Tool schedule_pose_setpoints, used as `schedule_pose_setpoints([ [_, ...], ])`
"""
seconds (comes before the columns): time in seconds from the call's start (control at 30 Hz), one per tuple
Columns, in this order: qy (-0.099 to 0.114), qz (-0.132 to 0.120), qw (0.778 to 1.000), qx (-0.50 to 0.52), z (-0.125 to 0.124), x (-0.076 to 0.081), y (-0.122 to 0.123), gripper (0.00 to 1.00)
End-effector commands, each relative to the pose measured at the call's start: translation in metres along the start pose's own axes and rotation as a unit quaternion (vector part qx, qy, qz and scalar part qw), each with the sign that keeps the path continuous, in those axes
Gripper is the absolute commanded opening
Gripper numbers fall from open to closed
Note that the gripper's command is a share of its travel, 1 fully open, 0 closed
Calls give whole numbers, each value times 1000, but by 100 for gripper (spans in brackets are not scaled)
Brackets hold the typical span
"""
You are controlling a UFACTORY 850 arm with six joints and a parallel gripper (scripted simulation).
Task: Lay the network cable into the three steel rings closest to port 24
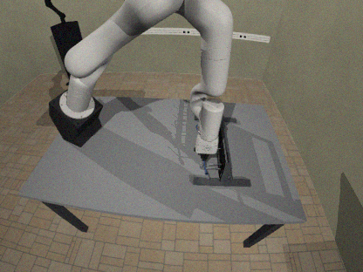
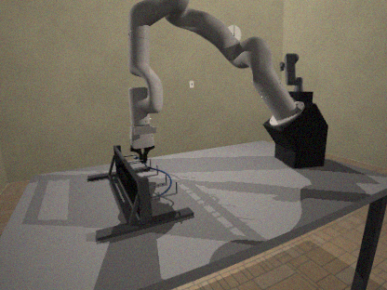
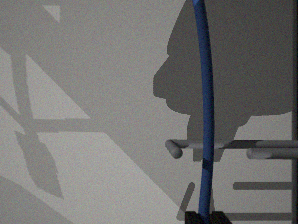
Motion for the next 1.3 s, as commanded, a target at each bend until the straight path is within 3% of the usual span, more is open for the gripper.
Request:
schedule_pose_setpoints([
  [0.0, 1, 0, 1000, 0, 1, 0, 0, 0],
  [0.53, 1, 0, 1000, 0, 6, 0, 0, 0],
  [1.27, 1, 0, 1000, 0, 36, 1, -2, 0],
])
Point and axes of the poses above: the point where the finger pads meet when closed, its own x axis back along the fingers, its own z axis across the jaws, y = z × x, the point moved 3 cm from there along x, back along the fingers, and after that the axes turned 4 degrees about -x, right-handed, at the moved point
